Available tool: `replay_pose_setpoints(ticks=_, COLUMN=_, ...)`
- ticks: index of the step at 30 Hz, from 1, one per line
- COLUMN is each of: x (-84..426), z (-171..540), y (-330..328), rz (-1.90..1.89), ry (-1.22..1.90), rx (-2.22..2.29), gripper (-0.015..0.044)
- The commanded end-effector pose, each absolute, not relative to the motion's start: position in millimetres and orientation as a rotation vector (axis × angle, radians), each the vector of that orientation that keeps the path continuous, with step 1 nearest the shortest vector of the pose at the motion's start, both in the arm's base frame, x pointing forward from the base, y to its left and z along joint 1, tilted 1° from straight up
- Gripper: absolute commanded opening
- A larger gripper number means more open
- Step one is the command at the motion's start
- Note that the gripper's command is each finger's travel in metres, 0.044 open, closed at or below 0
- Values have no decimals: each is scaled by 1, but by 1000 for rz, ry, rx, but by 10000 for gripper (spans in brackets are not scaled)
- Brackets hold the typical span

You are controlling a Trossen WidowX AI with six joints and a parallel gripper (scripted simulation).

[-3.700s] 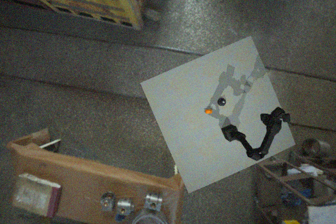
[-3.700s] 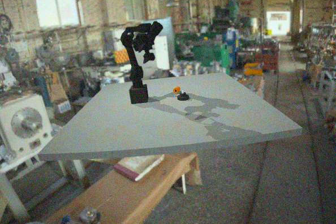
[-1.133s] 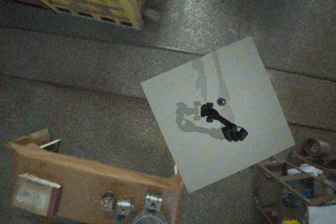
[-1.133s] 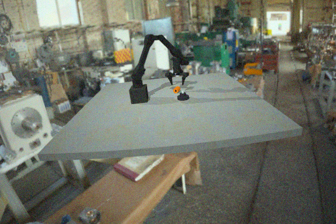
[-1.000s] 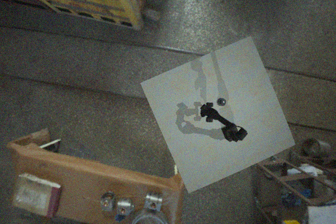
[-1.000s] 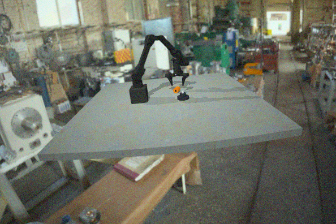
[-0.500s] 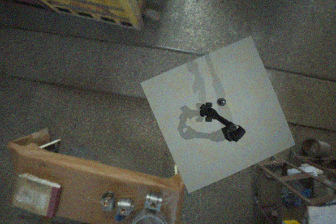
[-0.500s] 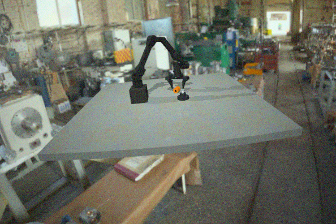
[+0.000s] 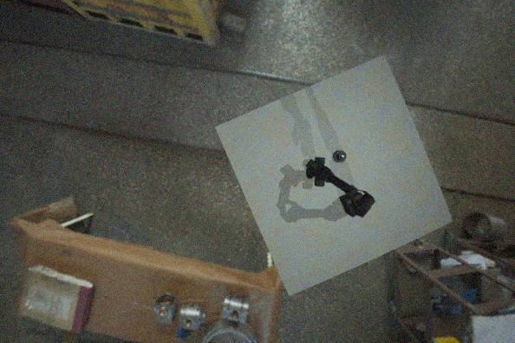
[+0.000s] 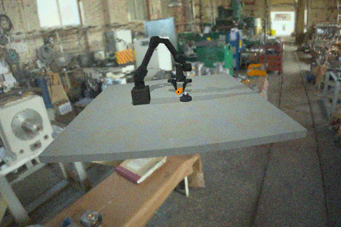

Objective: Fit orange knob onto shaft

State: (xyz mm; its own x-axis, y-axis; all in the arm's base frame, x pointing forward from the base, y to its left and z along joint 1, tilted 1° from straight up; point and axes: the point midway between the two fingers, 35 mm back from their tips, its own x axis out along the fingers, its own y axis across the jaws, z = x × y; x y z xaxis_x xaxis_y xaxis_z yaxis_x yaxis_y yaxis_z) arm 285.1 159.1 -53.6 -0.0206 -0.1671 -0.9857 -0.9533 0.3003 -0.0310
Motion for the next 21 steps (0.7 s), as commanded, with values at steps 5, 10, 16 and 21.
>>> replay_pose_setpoints(ticks=5, x=284, z=-55, y=160, rz=900, ry=1456, rx=-1097, gripper=240)
replay_pose_setpoints(ticks=10, x=284, z=-55, y=160, rz=900, ry=1456, rx=-1097, gripper=213)
replay_pose_setpoints(ticks=16, x=284, z=-55, y=160, rz=900, ry=1456, rx=-1097, gripper=179)
replay_pose_setpoints(ticks=21, x=284, z=-54, y=159, rz=904, ry=1442, rx=-1086, gripper=179)
